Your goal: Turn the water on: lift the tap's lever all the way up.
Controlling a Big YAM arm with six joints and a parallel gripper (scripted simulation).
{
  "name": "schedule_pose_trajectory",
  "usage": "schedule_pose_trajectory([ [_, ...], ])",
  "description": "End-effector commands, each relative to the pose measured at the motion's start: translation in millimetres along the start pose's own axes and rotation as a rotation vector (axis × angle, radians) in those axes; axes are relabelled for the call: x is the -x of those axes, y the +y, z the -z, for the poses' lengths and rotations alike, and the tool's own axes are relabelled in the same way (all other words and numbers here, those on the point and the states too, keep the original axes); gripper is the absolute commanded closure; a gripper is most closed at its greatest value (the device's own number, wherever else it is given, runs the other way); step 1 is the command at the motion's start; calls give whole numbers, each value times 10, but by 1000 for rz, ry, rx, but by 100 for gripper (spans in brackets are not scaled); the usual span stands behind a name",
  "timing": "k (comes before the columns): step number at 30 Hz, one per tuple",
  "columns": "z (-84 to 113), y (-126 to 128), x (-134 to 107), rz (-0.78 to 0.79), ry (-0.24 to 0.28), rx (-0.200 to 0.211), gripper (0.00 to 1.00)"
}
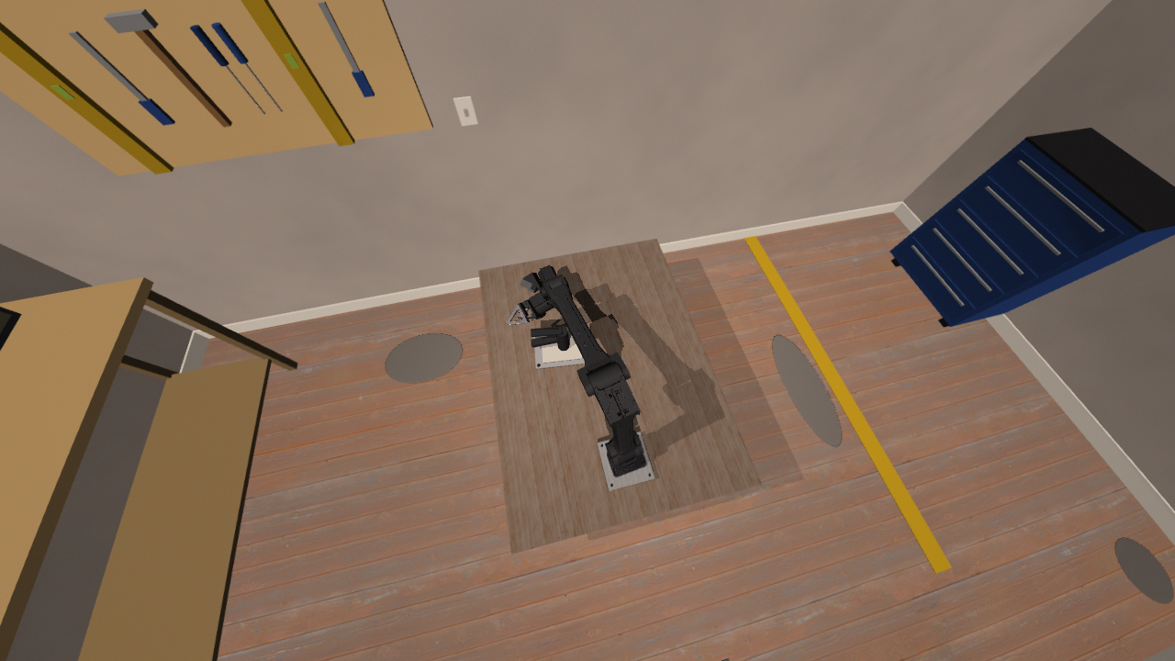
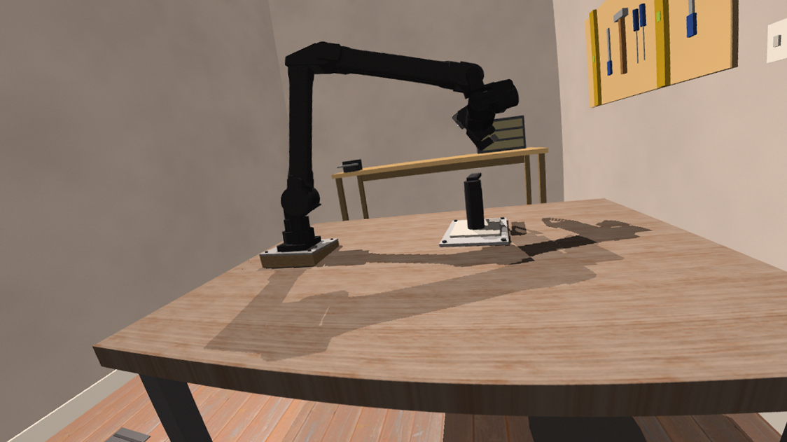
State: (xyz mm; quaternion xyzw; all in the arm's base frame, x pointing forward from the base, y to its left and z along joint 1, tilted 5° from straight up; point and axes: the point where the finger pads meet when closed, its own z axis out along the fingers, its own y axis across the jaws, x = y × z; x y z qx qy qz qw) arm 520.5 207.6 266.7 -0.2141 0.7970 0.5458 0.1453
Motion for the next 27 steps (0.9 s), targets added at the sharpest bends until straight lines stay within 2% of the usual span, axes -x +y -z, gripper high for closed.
schedule_pose_trajectory([
  [1, 31, 57, 57, 18, -7, -2, 0],
  [7, 31, 57, 57, 18, -7, -2, 0],
  [9, 50, 101, 133, 44, -11, -9, 0],
  [11, 25, 95, 143, 71, 6, -38, 0],
  [12, 5, 74, 139, 92, 22, -66, 0],
  [14, -44, -5, 110, 154, 77, -147, 0],
  [17, -44, -5, 110, 154, 77, -147, 0],
  [18, -66, -56, 86, 195, 116, -199, 0],
  [24, -66, -56, 86, 195, 116, -199, 0],
  [25, -81, -111, 57, 241, 164, -255, 0],
  [27, -81, -111, 57, 241, 164, -255, 0],
])
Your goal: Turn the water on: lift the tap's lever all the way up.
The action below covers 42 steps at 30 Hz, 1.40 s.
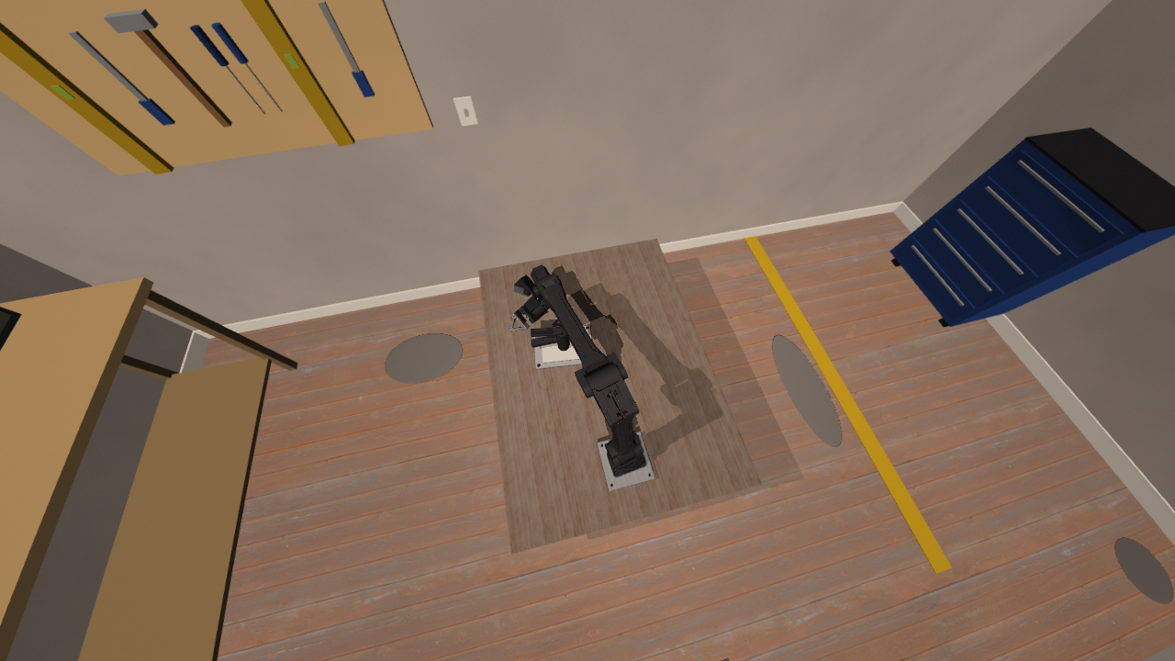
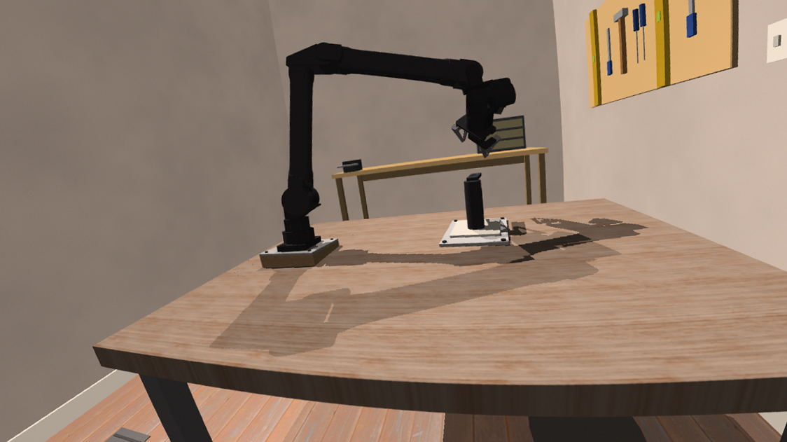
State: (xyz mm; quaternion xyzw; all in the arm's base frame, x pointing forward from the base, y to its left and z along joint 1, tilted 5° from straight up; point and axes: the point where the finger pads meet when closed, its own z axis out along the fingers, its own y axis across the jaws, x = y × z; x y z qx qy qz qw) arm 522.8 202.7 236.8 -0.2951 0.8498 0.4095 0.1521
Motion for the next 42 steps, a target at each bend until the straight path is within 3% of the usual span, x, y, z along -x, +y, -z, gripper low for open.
schedule_pose_trajectory([
  [1, 48, 123, 204, 87, 1, -6, 0],
  [2, 48, 123, 204, 87, 1, -6, 0],
  [3, 25, 77, 166, 141, 54, -66, 0],
  [9, 25, 77, 166, 141, 54, -66, 0],
  [10, 14, 31, 123, 200, 115, -126, 0],
  [17, 14, 31, 123, 200, 115, -126, 0],
  [18, 17, -14, 79, 262, 181, -184, 0],
  [26, 17, -14, 79, 262, 181, -184, 0],
  [27, 38, -49, 38, 325, 250, -239, 0],
  [35, 38, -49, 38, 325, 250, -239, 0],
  [36, 70, -81, 0, 387, 321, -289, 0],
  [42, 70, -81, 0, 387, 321, -289, 0],
])
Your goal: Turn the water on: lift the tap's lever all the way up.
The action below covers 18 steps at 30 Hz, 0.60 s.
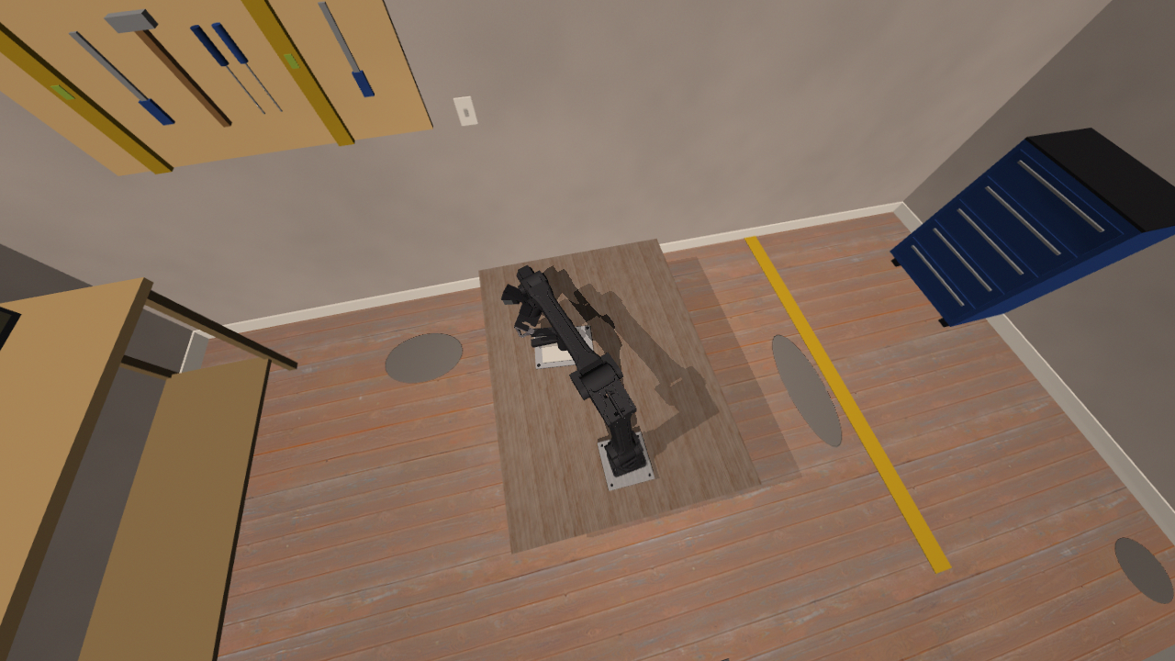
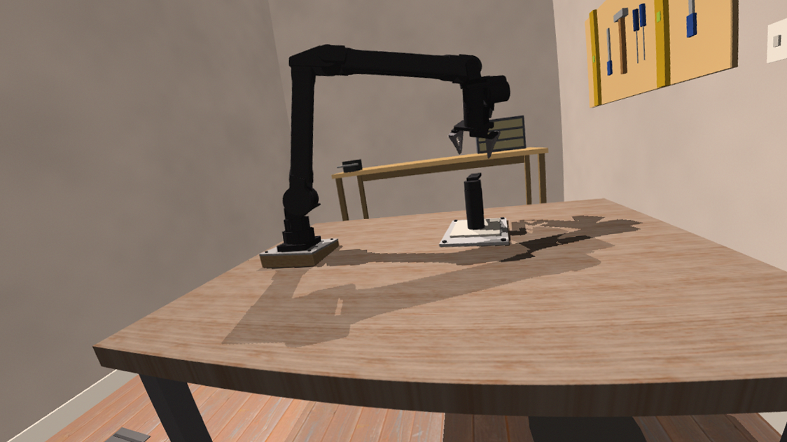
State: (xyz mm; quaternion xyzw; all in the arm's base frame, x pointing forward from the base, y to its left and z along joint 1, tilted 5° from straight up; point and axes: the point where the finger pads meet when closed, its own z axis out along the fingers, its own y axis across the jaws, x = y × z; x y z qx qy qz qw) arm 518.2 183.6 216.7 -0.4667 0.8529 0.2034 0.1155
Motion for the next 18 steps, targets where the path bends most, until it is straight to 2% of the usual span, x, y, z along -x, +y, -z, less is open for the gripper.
schedule_pose_trajectory([
  [1, 129, 12, 199, 57, -14, -18, 0],
  [2, 148, -10, 147, 118, 54, -60, 0],
  [8, 148, -10, 147, 118, 54, -60, 0],
  [9, 176, -29, 100, 176, 119, -97, 0],
  [13, 176, -29, 100, 176, 119, -97, 0],
  [14, 208, -46, 59, 227, 178, -126, 0],
  [17, 208, -46, 59, 227, 178, -126, 0],
  [18, 240, -60, 25, 270, 229, -149, 0],
])
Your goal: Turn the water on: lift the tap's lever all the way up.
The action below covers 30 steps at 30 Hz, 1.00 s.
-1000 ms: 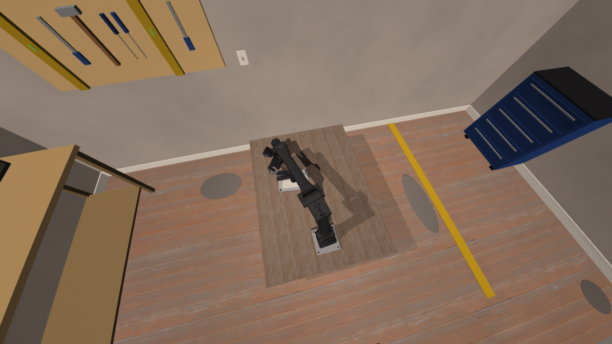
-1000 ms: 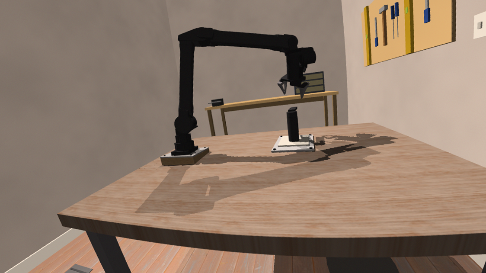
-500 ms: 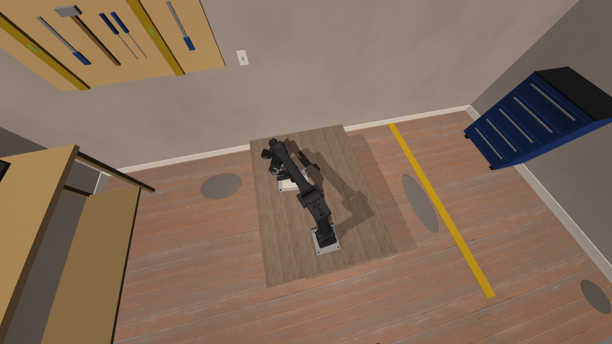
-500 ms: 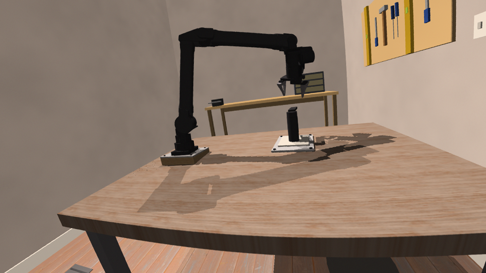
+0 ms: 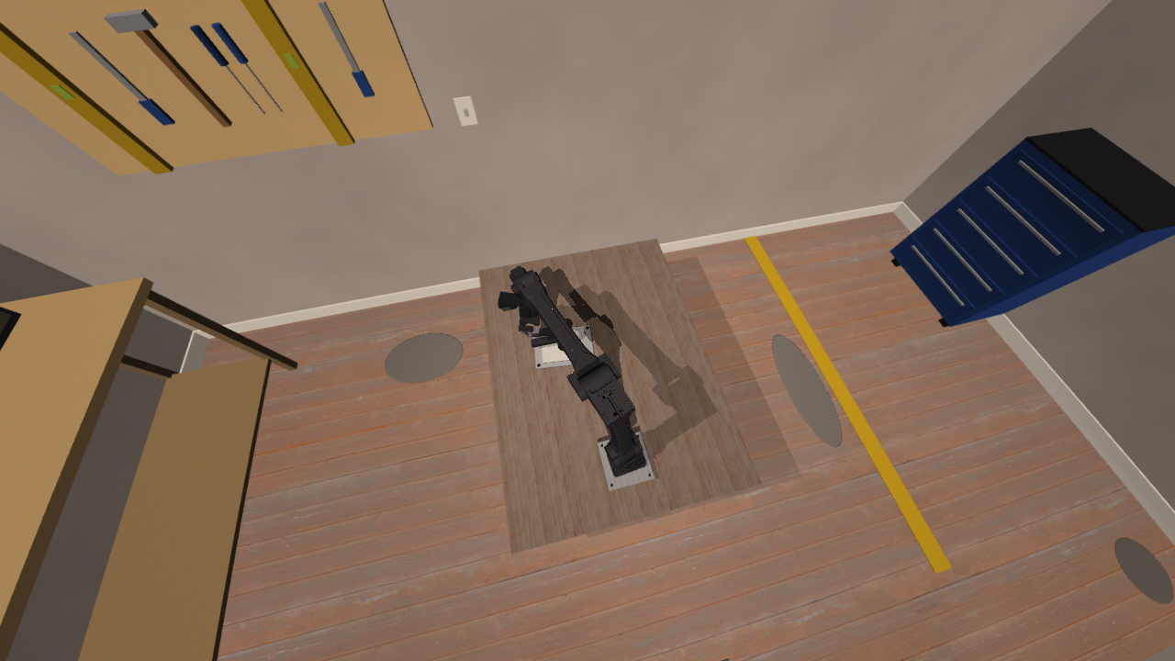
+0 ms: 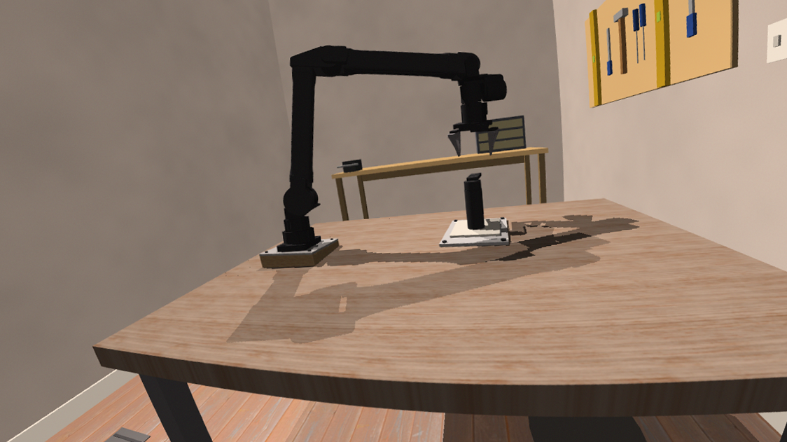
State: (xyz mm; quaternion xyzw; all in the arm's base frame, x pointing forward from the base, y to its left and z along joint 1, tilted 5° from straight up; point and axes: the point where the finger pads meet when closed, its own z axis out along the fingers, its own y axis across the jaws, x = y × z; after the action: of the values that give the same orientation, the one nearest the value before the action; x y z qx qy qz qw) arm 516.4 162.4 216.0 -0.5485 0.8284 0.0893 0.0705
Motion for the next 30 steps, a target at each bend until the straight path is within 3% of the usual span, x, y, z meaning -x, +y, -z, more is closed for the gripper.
schedule_pose_trajectory([
  [1, 189, -23, 161, 97, 14, -34, 0],
  [2, 210, -32, 127, 133, 54, -52, 0],
  [5, 210, -32, 127, 133, 54, -52, 0],
  [8, 250, -47, 78, 188, 117, -77, 0],
  [14, 229, -27, 45, 191, 127, -72, 0],
  [15, 220, -24, 36, 190, 128, -69, 100],
  [30, 187, -5, -12, 183, 134, -60, 100],
])
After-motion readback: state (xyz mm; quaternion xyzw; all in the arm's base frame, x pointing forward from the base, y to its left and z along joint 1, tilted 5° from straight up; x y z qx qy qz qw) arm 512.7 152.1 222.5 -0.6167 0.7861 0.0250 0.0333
